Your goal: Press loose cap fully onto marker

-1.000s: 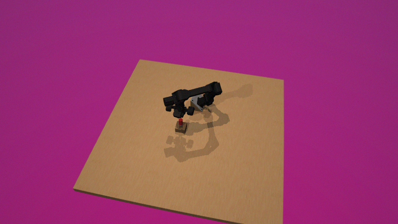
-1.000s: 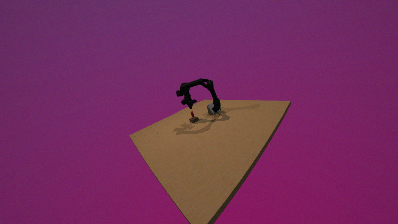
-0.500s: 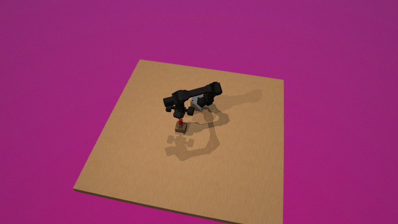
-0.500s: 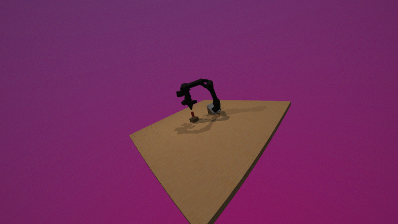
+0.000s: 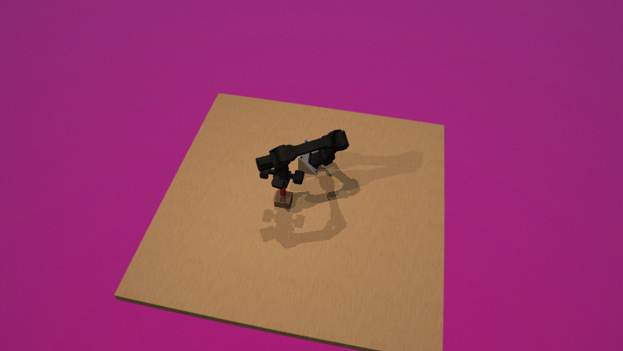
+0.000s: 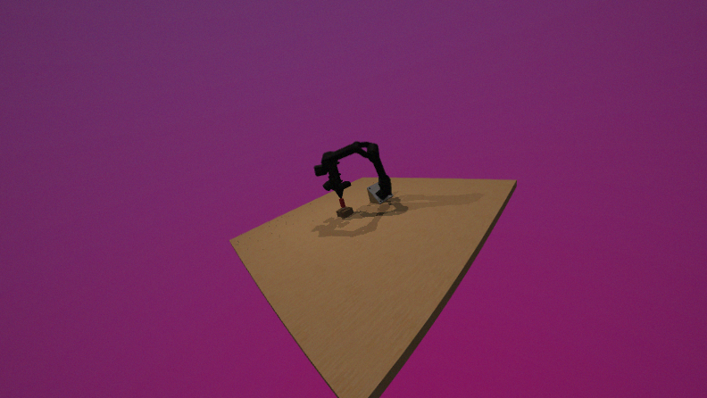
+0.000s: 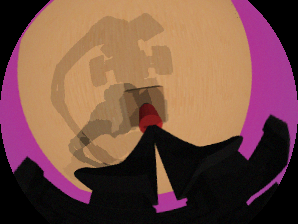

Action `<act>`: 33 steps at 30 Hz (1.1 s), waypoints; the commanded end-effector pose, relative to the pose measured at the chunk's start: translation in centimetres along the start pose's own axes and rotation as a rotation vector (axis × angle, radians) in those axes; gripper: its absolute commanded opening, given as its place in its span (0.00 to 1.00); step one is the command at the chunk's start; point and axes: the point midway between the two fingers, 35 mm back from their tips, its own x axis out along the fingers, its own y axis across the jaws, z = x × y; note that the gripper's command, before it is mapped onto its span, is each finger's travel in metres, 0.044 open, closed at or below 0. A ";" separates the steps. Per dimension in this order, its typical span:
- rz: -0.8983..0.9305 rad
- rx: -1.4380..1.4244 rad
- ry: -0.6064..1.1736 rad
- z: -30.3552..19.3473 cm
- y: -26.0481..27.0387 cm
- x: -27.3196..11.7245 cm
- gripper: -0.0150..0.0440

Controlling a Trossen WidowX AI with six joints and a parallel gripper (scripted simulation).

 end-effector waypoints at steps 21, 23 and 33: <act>-0.060 0.018 -0.056 0.1 -0.1 -5.7 0.25; -0.076 0.024 -0.070 -0.2 0.1 -7.6 0.25; -0.078 0.025 -0.071 -0.2 0.1 -7.8 0.48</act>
